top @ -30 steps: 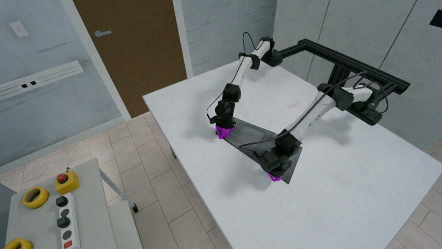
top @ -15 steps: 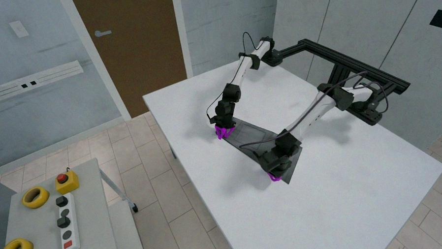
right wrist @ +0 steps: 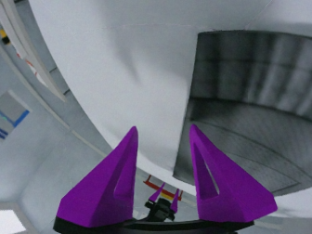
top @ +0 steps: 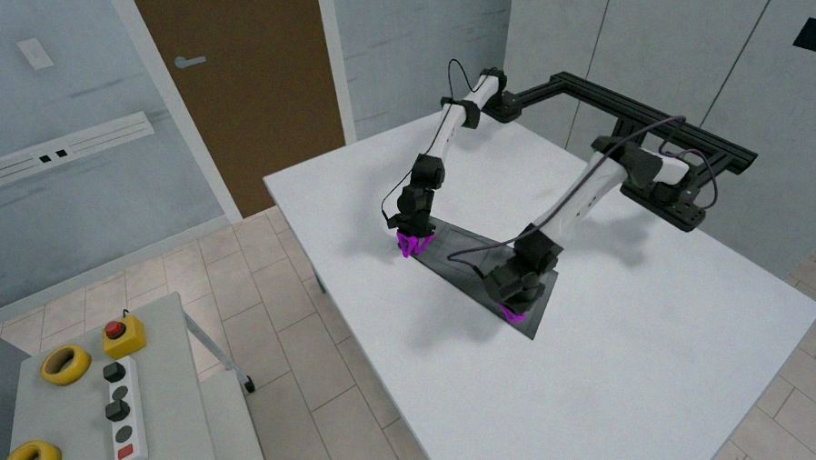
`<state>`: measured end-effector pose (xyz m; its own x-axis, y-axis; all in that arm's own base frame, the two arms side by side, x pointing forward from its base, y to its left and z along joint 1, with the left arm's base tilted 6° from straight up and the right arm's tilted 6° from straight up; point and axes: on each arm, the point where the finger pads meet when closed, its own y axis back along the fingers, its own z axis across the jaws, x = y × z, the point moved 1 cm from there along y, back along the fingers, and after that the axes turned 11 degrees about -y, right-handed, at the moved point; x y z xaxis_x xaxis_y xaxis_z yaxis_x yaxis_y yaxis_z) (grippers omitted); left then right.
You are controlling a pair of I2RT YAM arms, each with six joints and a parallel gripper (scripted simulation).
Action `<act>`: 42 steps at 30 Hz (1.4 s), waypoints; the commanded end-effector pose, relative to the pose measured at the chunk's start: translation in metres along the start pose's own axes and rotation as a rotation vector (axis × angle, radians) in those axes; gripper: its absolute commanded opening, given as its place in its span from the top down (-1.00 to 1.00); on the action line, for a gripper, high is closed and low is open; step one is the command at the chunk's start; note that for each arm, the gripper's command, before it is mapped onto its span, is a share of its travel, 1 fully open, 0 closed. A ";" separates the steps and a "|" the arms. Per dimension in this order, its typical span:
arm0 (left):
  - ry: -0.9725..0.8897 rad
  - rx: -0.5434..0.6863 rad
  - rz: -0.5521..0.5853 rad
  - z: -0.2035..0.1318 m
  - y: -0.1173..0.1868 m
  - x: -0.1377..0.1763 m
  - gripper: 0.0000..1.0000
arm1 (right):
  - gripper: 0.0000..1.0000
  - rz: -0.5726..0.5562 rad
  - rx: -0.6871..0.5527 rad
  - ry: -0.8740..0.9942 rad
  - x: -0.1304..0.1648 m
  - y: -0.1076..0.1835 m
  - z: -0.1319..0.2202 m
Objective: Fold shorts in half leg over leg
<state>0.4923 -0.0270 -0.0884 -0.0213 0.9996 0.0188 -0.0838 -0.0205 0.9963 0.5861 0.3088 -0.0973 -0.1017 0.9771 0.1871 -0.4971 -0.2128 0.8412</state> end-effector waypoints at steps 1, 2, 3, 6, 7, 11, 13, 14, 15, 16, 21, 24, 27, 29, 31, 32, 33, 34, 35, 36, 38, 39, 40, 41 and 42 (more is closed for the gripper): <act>0.008 -0.087 -0.002 0.012 0.037 -0.006 -0.09 | -0.09 0.036 -0.047 0.016 0.021 0.028 0.019; 0.008 -0.087 -0.002 0.011 0.038 -0.006 -0.09 | -0.09 0.033 -0.045 0.013 0.020 0.029 0.018; 0.008 -0.088 -0.002 0.009 0.042 -0.007 -0.09 | -0.09 0.032 -0.046 0.011 0.019 0.031 0.018; 0.008 -0.089 -0.002 0.002 0.049 -0.009 -0.09 | -0.09 0.024 -0.050 -0.002 0.015 0.037 0.018; 0.008 -0.089 -0.002 0.000 0.051 -0.010 -0.09 | -0.09 0.023 -0.051 -0.001 0.015 0.039 0.017; 0.008 -0.090 -0.003 -0.007 0.058 -0.013 -0.09 | -0.09 0.023 -0.055 0.002 0.017 0.046 0.015; 0.010 -0.101 -0.008 -0.004 0.062 -0.013 -0.09 | -0.09 0.020 -0.043 0.004 0.013 0.048 0.018; 0.007 -0.090 -0.003 -0.010 0.062 -0.014 -0.09 | -0.09 0.018 -0.044 0.005 0.017 0.051 0.015; 0.008 -0.082 -0.002 -0.015 0.065 -0.015 -0.09 | -0.09 0.017 -0.044 -0.001 0.014 0.052 0.016; 0.007 -0.081 -0.002 -0.016 0.066 -0.015 -0.09 | -0.09 0.020 -0.047 0.002 0.017 0.055 0.014; 0.007 -0.063 0.000 -0.032 0.079 -0.019 -0.09 | -0.09 0.020 -0.049 0.000 0.014 0.071 0.010; 0.008 -0.098 -0.008 -0.023 0.084 -0.021 -0.09 | -0.09 0.017 -0.052 -0.005 0.010 0.080 0.009; 0.018 -0.087 -0.005 -0.026 0.081 -0.016 -0.09 | -0.09 0.022 -0.052 0.000 0.013 0.090 0.005; 0.018 -0.087 -0.005 -0.026 0.081 -0.016 -0.09 | -0.09 0.022 -0.052 0.000 0.013 0.090 0.005; 0.018 -0.090 -0.005 -0.026 0.083 -0.016 -0.09 | -0.09 0.017 -0.042 0.001 0.011 0.097 0.000; 0.018 -0.101 -0.007 -0.022 0.086 -0.016 -0.09 | -0.09 0.016 -0.042 -0.001 0.010 0.098 0.000; 0.017 -0.104 -0.007 -0.021 0.087 -0.017 -0.09 | -0.09 0.017 -0.041 0.001 0.011 0.102 -0.002; 0.009 -0.104 -0.011 -0.022 0.087 -0.021 -0.09 | -0.09 0.017 -0.041 0.000 0.010 0.106 -0.003; 0.008 -0.103 -0.011 -0.022 0.087 -0.021 -0.09 | -0.09 0.016 -0.041 0.000 0.010 0.107 -0.003; 0.008 -0.103 -0.011 -0.022 0.087 -0.021 -0.09 | -0.09 0.016 -0.040 0.000 0.009 0.111 -0.004; 0.010 -0.103 -0.011 -0.021 0.087 -0.020 -0.09 | -0.09 0.016 -0.040 -0.001 0.008 0.116 -0.006; 0.010 -0.103 -0.011 -0.021 0.087 -0.020 -0.09 | -0.09 0.016 -0.040 -0.001 0.008 0.120 -0.007; 0.010 -0.103 -0.011 -0.021 0.087 -0.020 -0.09 | -0.09 0.016 -0.040 -0.001 0.008 0.124 -0.008; 0.010 -0.103 -0.011 -0.021 0.087 -0.020 -0.09 | -0.09 0.013 -0.041 -0.005 0.005 0.126 -0.007; 0.010 -0.103 -0.011 -0.021 0.087 -0.020 -0.09 | -0.09 0.014 -0.050 -0.011 0.003 0.127 -0.002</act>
<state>0.4537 -0.0463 -0.0304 -0.0247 0.9996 0.0157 -0.1201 -0.0186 0.9926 0.5110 0.2795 -0.0317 -0.0968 0.9803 0.1724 -0.4648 -0.1977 0.8631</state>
